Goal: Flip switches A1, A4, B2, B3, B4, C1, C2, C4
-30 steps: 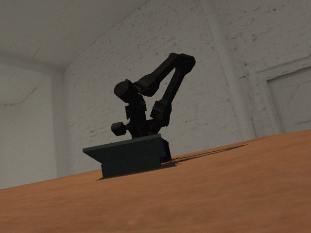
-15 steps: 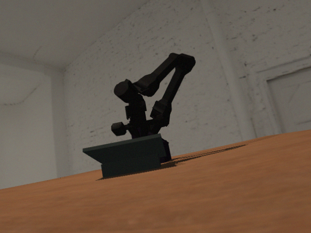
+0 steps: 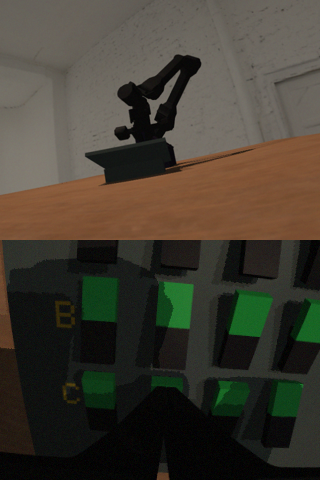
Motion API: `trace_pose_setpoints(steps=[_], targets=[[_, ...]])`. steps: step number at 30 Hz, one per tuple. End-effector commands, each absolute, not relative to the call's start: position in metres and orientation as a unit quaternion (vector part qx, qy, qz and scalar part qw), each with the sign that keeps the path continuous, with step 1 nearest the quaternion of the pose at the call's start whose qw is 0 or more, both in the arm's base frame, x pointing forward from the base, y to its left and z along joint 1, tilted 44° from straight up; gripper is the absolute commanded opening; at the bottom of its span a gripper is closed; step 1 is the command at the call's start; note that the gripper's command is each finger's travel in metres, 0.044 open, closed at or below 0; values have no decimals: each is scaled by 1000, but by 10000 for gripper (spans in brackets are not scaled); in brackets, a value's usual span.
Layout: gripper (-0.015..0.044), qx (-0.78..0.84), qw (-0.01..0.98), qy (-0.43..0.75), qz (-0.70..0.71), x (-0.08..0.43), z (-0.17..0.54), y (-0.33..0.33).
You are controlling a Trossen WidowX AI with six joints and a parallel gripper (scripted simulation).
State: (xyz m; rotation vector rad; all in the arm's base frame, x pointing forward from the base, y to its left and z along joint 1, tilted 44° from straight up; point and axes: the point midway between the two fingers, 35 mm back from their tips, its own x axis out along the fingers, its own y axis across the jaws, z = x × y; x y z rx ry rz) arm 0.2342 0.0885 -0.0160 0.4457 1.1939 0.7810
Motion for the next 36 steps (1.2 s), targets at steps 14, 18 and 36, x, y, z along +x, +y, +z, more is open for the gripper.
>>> trace_pose_setpoints(steps=[14, 18, 36], targets=[[0, 203, 732, 546, 354, 234, -19, 91], [0, 203, 732, 546, 354, 234, -19, 91], [0, 203, 732, 546, 354, 234, -21, 93]])
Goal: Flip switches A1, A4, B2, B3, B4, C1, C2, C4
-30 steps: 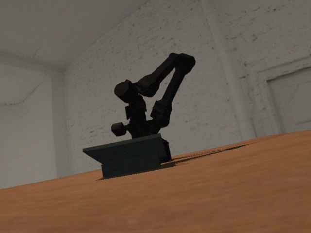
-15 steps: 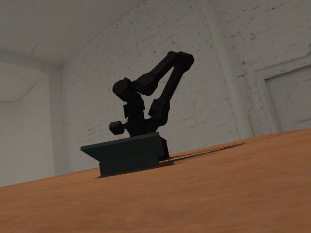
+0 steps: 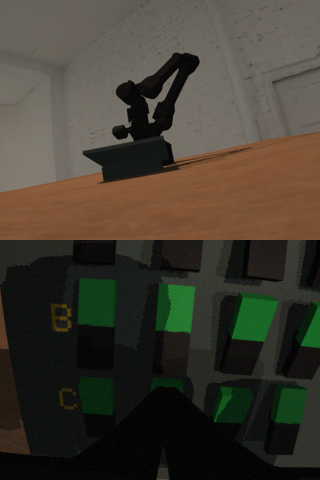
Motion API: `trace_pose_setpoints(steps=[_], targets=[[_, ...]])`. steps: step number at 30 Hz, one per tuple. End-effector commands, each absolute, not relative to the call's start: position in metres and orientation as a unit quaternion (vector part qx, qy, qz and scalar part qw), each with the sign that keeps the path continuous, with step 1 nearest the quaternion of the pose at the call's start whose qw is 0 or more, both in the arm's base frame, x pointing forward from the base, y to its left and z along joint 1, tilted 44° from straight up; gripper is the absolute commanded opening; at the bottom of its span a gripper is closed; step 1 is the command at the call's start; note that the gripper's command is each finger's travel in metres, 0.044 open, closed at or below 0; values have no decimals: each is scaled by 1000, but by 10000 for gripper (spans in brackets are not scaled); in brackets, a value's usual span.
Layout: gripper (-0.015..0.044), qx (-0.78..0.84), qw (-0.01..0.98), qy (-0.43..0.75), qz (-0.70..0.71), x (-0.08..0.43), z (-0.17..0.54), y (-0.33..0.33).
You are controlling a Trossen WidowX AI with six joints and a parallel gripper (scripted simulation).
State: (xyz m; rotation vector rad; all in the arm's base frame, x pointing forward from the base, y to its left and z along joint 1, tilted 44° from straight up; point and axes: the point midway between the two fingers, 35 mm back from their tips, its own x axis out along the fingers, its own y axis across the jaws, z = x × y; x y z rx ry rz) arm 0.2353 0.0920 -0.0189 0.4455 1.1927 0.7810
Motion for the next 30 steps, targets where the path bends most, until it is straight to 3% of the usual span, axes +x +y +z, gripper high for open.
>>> trace_pose_setpoints(steps=[1, 13, 22, 30], targets=[[0, 203, 732, 546, 354, 234, -21, 93], [0, 207, 739, 537, 350, 222, 21, 43], [0, 205, 739, 538, 349, 222, -26, 2], [0, 211, 746, 527, 347, 227, -49, 28]])
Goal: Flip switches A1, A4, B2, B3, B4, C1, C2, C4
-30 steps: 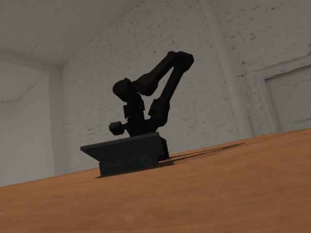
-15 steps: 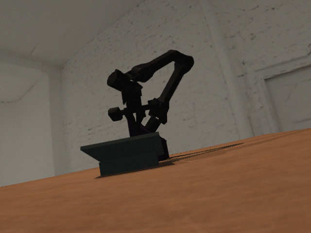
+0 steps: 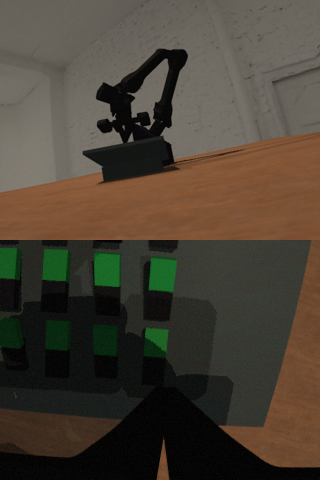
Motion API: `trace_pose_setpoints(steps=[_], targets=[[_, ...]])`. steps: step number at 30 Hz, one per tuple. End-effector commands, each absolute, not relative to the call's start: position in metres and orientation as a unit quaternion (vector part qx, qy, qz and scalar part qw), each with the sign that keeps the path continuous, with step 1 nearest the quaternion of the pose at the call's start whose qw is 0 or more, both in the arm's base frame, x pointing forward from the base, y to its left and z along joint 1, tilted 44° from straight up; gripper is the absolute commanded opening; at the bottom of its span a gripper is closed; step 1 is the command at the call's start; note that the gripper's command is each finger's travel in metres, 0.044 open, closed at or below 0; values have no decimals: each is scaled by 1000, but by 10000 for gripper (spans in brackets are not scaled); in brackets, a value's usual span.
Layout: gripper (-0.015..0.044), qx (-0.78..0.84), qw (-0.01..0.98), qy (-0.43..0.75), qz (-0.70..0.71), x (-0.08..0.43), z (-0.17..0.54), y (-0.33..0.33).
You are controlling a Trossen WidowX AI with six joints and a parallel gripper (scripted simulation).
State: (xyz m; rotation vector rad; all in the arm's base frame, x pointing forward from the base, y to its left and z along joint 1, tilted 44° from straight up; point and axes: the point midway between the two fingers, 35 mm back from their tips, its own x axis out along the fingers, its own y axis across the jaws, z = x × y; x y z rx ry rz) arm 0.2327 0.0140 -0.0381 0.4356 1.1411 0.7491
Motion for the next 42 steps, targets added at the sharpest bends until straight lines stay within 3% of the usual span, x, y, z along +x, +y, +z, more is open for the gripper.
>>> trace_pose_setpoints(steps=[1, 42], targets=[[0, 211, 746, 527, 347, 227, -49, 28], [0, 211, 746, 527, 348, 231, -64, 46]])
